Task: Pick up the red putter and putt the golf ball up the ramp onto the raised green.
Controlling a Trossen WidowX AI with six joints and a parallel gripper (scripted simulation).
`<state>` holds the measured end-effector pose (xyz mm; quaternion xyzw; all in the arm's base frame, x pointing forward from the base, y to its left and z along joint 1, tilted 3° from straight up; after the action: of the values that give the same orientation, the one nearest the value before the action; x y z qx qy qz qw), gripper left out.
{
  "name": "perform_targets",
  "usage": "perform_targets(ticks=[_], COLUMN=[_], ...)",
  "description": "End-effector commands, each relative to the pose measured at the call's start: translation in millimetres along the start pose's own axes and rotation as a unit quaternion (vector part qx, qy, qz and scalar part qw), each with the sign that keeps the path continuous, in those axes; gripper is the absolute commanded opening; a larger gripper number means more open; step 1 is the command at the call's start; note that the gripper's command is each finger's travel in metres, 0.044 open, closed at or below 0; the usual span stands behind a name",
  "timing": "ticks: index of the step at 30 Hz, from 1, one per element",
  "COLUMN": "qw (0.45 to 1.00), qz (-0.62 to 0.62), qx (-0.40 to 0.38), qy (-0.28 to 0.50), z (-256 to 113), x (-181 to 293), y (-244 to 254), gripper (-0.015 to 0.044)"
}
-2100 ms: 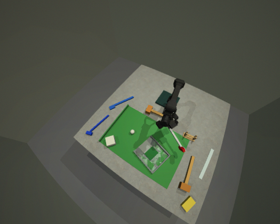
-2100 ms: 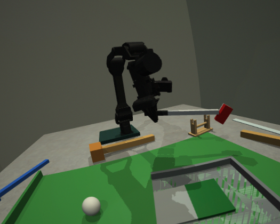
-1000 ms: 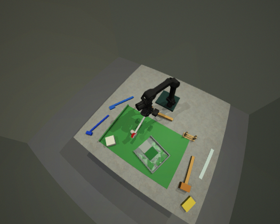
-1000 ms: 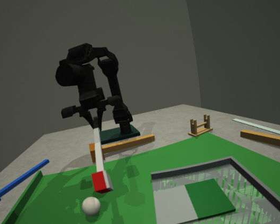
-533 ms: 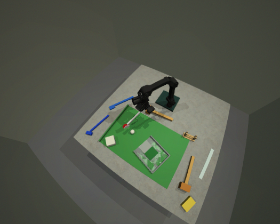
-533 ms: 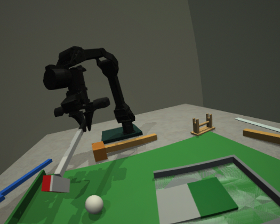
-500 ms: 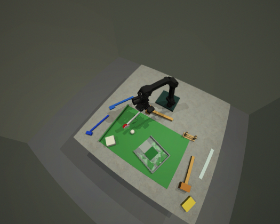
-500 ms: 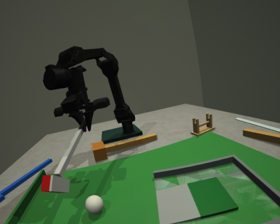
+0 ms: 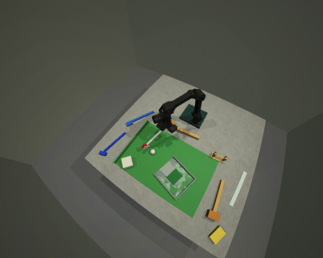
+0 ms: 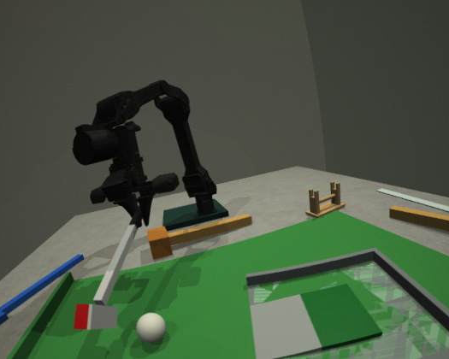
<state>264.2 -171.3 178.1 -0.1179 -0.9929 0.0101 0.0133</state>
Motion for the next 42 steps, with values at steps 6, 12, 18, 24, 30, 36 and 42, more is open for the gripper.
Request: perform_targets(ticks=[6, 12, 18, 24, 30, 36, 42], qw=[1.0, 1.0, 1.0, 1.0, 1.0, 1.0, 1.0], qz=[0.002, 0.002, 0.002, 0.001, 0.001, 0.002, 0.002], qx=[0.002, 0.002, 0.002, 0.0, 0.0, 0.003, 0.003], qy=[-0.002, -0.002, -0.001, -0.001, -0.001, -0.001, -0.001], z=[12.7, 22.3, 30.8, 27.7, 28.0, 30.4, 30.8], x=[-0.5, -0.5, -0.1, -0.2, -0.2, 0.7, 1.0], y=[-0.5, -0.5, -0.4, -0.2, -2.6, -26.5, -30.5], gripper=[0.0, 0.0, 0.0, 0.0, 0.0, 0.0, 0.0])
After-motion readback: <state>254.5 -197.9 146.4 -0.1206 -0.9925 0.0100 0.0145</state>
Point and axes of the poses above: the point midway between the two fingers, 35 mm back from their tips, its own z axis out along the fingers, its own y axis across the jaws, x = y × z, the point moved 6 cm from there along -z, back along the fingers, and after that the axes turned 2 degrees about -z, right-handed, at the moved point
